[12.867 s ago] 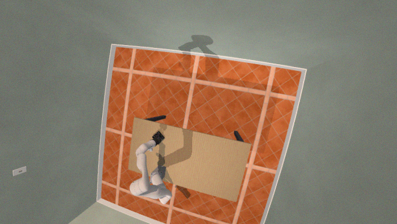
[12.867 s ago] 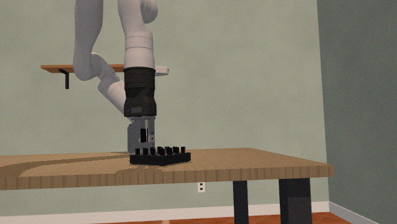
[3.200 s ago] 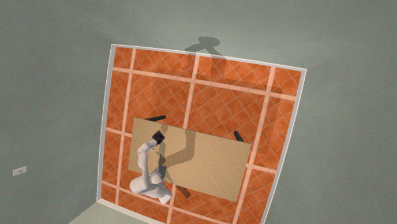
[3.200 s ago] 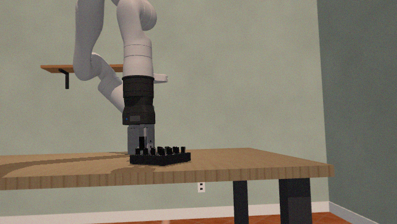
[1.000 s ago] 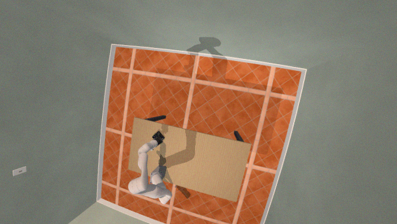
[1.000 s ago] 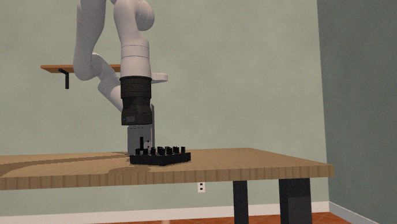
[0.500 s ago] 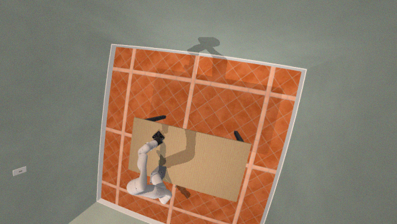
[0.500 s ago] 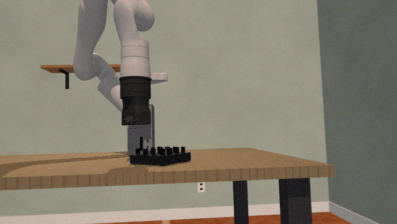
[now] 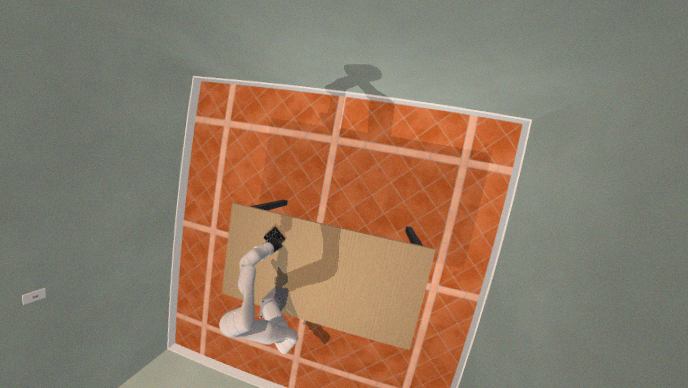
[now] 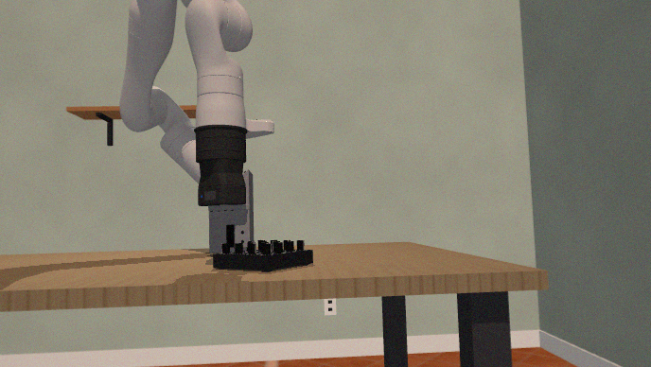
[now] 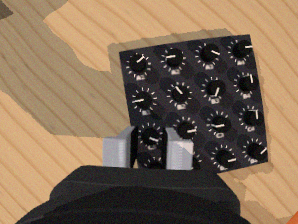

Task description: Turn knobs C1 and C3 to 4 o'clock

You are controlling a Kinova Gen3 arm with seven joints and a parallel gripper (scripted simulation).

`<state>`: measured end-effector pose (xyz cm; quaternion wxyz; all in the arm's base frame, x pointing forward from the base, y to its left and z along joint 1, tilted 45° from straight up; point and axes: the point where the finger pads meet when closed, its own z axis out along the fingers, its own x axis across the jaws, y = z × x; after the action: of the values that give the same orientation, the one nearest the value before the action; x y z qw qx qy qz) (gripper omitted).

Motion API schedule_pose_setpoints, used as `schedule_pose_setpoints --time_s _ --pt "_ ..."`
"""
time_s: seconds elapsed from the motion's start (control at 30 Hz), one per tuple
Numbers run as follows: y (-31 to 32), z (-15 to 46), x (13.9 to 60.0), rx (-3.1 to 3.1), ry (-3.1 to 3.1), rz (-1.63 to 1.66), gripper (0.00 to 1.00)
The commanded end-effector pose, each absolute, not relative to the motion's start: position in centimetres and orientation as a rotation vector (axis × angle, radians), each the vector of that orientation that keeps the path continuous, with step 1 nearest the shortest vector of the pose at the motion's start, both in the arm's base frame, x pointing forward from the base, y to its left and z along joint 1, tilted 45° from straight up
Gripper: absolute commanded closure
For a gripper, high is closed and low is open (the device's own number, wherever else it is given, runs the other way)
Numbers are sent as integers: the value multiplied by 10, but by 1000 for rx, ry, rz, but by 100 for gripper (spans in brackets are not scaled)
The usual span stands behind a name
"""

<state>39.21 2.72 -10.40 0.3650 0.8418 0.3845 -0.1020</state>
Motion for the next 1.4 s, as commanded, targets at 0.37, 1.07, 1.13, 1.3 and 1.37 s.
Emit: schedule_pose_setpoints --time_s 0.37,1.07,1.13,1.3,1.37 --pt "27 -104 392 2168 980 -257 54" --pt "53 -79 389 2169 982 -253 54" --pt "55 -78 389 2169 983 -252 54" --pt "55 -78 389 2169 982 -253 54" --pt "55 -78 389 2169 982 -253 54"
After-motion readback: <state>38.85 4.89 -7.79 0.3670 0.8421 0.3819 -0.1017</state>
